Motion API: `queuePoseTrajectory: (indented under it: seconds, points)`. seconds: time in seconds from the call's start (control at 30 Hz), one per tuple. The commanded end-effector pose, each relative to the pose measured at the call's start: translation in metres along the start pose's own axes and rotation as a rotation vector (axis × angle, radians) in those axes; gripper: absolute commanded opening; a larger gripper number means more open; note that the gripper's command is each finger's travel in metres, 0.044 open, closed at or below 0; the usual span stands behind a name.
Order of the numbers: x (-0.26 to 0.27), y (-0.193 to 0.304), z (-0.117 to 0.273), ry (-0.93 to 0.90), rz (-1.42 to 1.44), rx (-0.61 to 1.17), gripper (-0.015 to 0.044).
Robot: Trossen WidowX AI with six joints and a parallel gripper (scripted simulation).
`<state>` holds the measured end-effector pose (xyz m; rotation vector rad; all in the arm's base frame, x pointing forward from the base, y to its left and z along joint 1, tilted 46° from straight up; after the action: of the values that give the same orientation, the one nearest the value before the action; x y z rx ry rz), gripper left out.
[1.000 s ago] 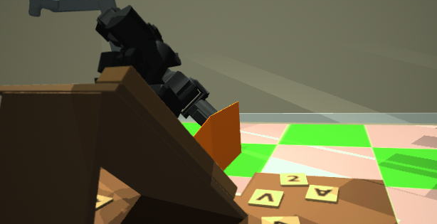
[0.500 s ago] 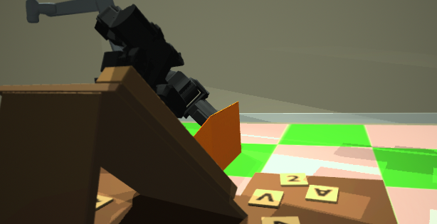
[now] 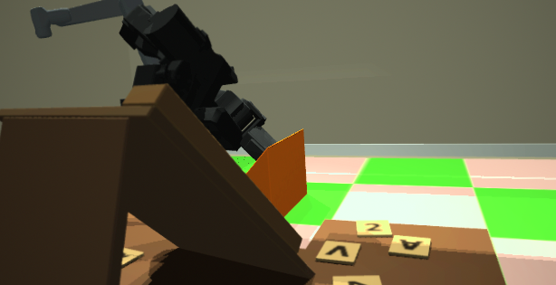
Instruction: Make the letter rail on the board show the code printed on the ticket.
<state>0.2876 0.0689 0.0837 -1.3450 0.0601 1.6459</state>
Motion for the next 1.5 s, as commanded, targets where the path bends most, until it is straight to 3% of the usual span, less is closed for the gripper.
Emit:
queuePoseTrajectory:
  seconds: [0.0, 1.47]
  points:
    - [0.003, 0.000, -0.001, 0.002, 0.000, 0.003, 0.0000]
    - [0.026, -0.003, -0.001, 0.002, -0.002, 0.003, 0.0000]
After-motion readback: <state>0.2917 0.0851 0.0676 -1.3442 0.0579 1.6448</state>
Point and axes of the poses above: the point midway between the two fingers, 35 mm back from their tips, its own z axis back along the fingers, its own x axis across the jaws, y = z × x, the point moved 5 cm from there along z, back along the fingers, and after that the axes turned 7 degrees about z, right-handed, at the moved point
